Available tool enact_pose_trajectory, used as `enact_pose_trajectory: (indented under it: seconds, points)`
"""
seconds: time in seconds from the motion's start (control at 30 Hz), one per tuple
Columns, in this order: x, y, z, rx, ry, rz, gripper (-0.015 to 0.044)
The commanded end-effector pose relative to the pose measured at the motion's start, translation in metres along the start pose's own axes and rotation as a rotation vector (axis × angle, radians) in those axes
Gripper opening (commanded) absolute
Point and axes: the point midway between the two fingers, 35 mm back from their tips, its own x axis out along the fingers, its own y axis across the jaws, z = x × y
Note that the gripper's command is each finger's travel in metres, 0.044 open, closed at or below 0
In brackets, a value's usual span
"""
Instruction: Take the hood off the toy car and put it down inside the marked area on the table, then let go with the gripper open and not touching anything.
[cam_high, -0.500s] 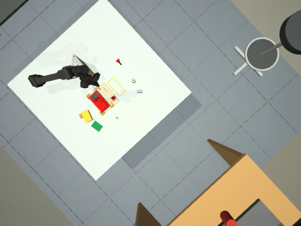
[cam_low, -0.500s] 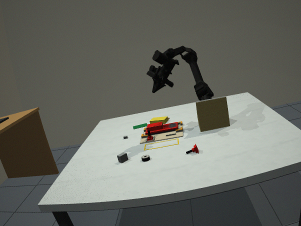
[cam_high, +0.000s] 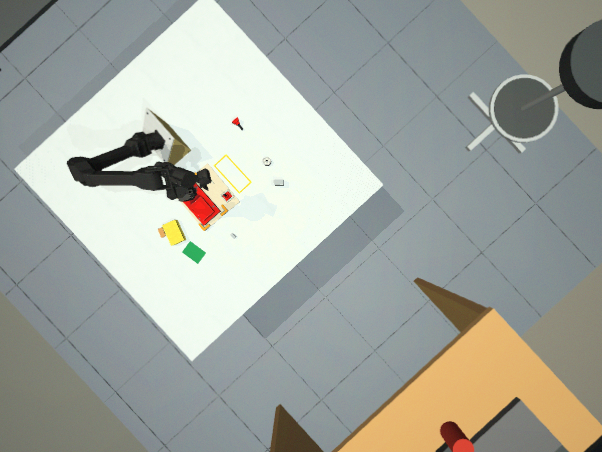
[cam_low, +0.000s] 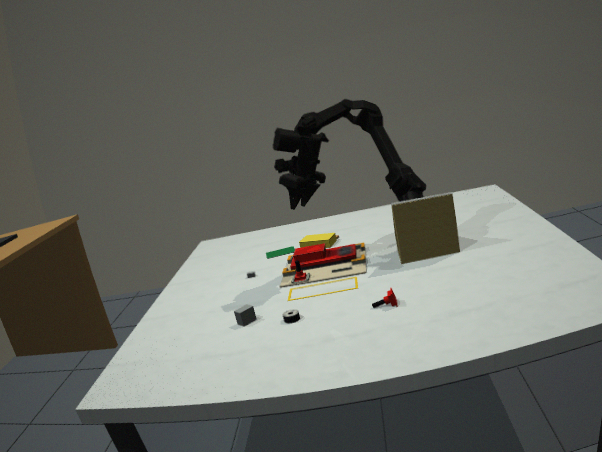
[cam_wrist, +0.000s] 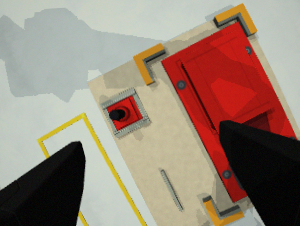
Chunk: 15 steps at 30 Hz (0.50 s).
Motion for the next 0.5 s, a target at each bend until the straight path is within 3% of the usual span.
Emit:
enact_pose_trajectory:
  seconds: [0.0,0.27,0.47]
  points:
    - [0.034,-0.025,0.009,-0.13,0.128,-0.061,0.042]
    - [0.091,-0.079,0.016,-0.339,0.373,-0.094,0.044]
    - [0.095,-0.083,0.015,-0.354,0.394,-0.092,0.044]
